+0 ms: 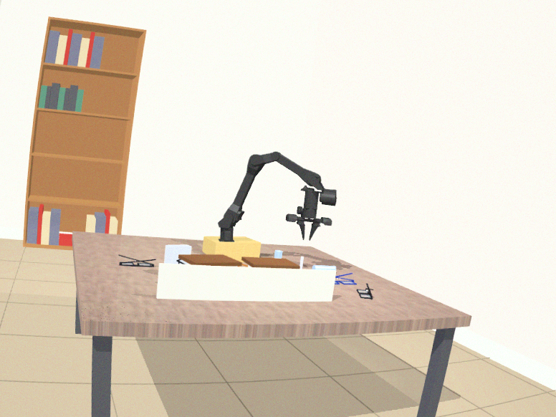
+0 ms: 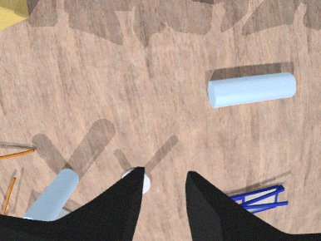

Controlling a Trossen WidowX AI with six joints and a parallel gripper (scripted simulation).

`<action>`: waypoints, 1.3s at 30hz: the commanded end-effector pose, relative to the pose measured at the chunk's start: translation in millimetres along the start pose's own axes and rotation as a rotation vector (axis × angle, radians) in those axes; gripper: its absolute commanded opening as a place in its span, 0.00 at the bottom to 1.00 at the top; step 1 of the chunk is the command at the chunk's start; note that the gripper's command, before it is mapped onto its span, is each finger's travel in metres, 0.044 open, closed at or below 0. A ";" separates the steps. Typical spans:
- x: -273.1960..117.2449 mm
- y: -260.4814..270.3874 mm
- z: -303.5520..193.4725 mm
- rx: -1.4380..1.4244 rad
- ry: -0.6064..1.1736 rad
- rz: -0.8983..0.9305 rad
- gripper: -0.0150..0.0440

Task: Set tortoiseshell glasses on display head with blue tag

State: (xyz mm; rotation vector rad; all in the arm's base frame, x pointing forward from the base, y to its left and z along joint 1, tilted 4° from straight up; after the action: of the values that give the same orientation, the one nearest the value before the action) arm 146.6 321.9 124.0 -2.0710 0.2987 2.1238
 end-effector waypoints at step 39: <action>1.1 114.8 -155.5 2.102 0.030 -0.001 0.25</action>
State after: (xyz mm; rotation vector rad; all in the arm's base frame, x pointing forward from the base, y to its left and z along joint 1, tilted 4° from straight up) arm 267.7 172.4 127.0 -0.6496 1.5175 0.5983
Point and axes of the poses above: the point midway between the two fingers, 35 mm back from their tips, its own x axis out along the fingers, its own y axis across the jaws, z = x × y, the point moved 5 cm from there along -x, back along the fingers, and after that the axes turned 9 degrees about x, right-handed, at the moved point
